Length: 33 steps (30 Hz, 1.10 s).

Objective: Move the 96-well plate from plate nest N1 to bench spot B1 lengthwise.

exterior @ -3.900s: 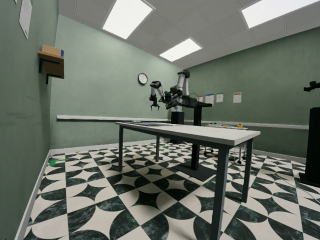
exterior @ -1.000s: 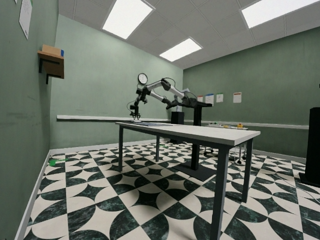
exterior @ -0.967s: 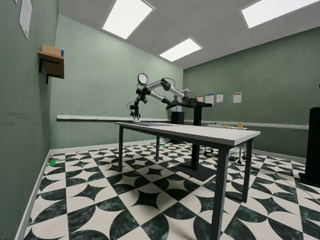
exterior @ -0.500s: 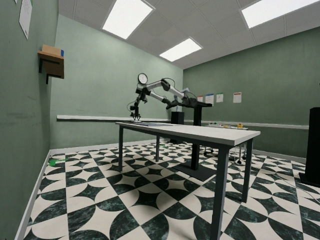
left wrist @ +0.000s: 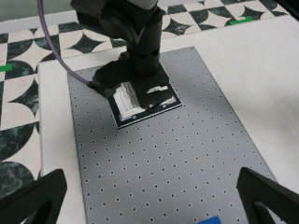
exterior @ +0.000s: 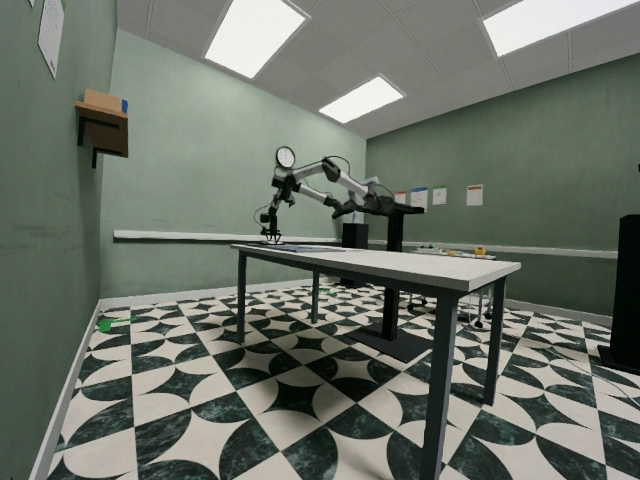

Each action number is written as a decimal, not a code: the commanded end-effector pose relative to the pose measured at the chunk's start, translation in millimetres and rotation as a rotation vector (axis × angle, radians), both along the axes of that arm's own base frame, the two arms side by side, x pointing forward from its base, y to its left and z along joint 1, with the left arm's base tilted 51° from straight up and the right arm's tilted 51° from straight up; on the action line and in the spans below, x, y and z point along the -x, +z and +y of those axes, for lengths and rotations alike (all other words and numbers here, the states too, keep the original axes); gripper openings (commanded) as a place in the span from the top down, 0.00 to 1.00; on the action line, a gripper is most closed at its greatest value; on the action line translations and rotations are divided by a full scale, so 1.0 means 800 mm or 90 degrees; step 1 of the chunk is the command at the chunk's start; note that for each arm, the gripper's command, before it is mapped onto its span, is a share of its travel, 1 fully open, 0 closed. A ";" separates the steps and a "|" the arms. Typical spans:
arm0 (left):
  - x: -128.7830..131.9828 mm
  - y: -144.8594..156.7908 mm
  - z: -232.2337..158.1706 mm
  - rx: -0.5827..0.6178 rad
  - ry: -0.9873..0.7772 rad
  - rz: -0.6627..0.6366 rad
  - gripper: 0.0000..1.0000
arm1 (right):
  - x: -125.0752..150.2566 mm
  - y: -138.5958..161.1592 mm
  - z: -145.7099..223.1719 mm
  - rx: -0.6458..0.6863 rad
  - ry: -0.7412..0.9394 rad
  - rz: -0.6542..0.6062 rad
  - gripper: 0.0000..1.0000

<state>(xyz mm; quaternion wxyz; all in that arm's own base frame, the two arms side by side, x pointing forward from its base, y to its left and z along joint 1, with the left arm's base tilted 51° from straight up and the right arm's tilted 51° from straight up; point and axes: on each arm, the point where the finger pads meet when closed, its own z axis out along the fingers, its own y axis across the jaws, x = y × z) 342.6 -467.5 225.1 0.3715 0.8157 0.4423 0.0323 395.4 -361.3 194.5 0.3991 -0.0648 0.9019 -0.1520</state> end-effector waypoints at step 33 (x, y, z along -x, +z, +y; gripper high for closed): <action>-0.007 0.057 0.052 0.048 -0.019 -0.010 0.00 | 0.037 0.055 0.084 0.025 -0.043 -0.036 0.19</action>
